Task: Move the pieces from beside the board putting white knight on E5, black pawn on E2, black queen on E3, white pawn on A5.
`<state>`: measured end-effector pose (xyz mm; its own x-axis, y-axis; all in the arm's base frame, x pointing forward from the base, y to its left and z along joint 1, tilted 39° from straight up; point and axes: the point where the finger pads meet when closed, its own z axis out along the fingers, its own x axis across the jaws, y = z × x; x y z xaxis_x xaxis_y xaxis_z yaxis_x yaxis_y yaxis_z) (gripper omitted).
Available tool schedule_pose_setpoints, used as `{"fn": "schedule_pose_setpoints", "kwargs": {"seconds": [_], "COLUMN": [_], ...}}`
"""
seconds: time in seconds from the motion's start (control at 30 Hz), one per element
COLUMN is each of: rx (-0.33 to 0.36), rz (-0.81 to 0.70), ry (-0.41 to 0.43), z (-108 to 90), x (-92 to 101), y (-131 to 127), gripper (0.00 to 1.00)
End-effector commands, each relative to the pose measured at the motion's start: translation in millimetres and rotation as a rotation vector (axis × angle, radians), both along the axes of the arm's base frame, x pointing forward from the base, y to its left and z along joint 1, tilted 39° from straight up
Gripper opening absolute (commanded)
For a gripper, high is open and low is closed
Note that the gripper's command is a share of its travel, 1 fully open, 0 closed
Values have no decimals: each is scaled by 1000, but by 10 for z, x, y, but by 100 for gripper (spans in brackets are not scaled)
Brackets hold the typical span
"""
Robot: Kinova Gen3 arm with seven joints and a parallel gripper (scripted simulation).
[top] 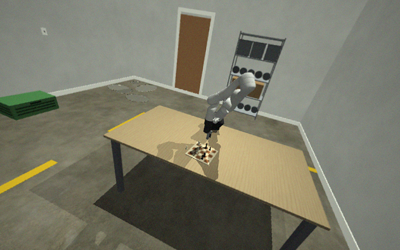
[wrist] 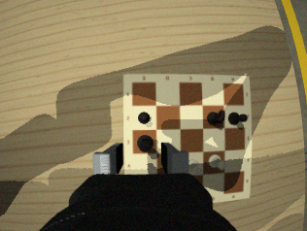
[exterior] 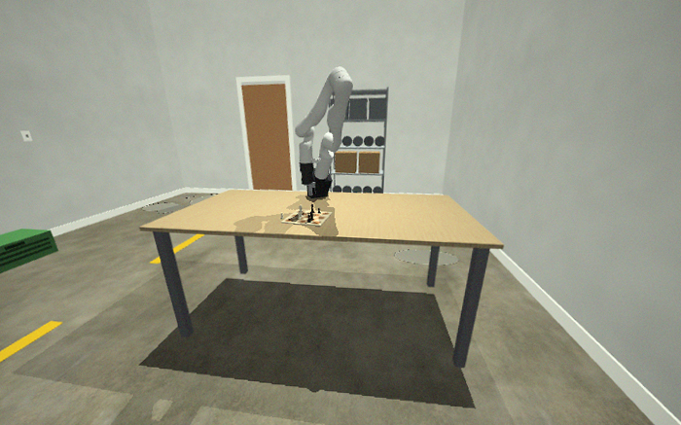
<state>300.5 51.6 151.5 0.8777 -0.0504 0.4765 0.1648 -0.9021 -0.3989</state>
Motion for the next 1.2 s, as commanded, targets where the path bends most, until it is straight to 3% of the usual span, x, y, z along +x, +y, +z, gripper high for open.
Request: {"fn": "schedule_pose_setpoints", "kwargs": {"seconds": [0.0,0.23,0.27,0.97,1.17], "rx": [-1,-1,-1,-2,-34], "rz": [-1,-1,-1,1,96], "ry": [-7,-7,-7,-8,-69], "z": [25,28,28,29,89], "x": [9,7,7,13,242], "y": [-11,-13,-13,-15,-115], "gripper": [79,79,100,100,100]}}
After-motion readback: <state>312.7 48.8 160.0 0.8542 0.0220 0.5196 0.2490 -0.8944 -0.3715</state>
